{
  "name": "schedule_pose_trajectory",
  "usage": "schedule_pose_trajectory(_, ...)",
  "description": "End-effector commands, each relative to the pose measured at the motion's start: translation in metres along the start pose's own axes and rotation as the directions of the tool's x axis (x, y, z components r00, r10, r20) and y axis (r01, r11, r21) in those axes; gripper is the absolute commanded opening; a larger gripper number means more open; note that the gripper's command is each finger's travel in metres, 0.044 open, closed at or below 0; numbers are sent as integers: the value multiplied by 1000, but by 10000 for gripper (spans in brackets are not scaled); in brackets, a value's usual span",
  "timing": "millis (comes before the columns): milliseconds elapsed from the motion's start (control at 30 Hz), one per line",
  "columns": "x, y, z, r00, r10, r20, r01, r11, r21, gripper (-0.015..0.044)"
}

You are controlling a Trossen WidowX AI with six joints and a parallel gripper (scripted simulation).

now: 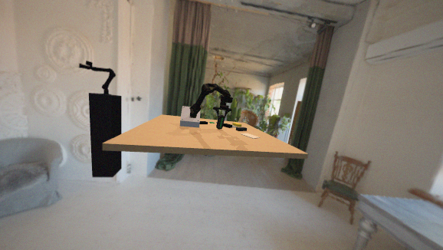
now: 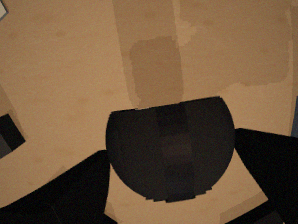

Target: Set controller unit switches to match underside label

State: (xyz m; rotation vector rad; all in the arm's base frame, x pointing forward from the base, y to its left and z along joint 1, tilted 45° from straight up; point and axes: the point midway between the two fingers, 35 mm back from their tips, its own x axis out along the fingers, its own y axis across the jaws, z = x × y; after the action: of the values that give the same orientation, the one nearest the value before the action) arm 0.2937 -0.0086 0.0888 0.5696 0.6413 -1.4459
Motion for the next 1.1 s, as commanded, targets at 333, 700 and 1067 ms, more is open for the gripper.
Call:
schedule_pose_trajectory(333, 1, 0, -6, 1000, -9, -5, 9, 1000, 3, 338)
schedule_pose_trajectory(700, -1, 0, -19, 1000, -9, -6, 9, 1000, 3, 338)
schedule_pose_trajectory(1067, -1, 0, -28, 1000, -9, -6, 9, 1000, 3, 338)
